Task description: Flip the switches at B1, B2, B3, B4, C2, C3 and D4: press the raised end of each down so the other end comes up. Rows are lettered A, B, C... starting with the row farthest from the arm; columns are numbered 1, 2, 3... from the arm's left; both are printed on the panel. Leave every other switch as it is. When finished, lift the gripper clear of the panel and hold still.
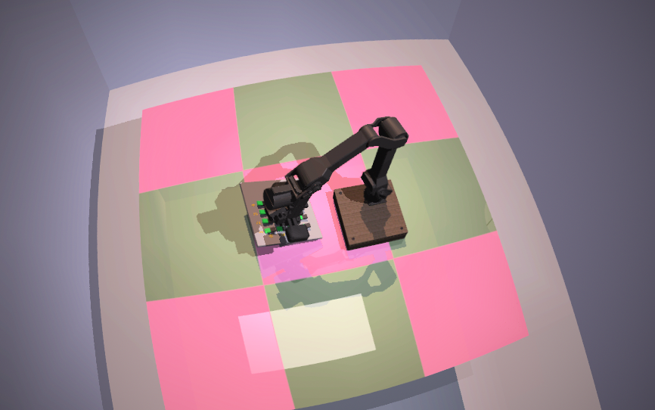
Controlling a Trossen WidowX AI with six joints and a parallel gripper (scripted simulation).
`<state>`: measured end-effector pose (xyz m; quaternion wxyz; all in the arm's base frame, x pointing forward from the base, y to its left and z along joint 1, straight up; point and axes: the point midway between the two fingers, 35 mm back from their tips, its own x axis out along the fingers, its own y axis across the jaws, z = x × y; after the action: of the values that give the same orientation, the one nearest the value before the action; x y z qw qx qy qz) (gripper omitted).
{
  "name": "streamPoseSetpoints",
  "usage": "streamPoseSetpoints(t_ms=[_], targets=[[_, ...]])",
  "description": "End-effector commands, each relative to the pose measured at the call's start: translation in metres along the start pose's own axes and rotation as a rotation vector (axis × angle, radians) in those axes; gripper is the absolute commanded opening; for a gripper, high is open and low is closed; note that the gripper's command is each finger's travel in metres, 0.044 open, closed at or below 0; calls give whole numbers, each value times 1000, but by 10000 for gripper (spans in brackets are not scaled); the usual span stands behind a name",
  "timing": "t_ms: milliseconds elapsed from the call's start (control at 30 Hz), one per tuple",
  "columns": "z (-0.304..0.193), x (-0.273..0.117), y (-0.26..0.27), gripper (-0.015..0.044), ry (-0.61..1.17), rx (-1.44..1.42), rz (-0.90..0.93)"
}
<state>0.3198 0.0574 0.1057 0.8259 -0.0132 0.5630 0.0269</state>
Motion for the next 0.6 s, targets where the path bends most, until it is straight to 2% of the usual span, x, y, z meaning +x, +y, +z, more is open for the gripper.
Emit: streamPoseSetpoints(t_ms=[0,567], targets=[[-2,6,-1,0,12,2,-6],[-2,20,-1,0,12,2,-6]])
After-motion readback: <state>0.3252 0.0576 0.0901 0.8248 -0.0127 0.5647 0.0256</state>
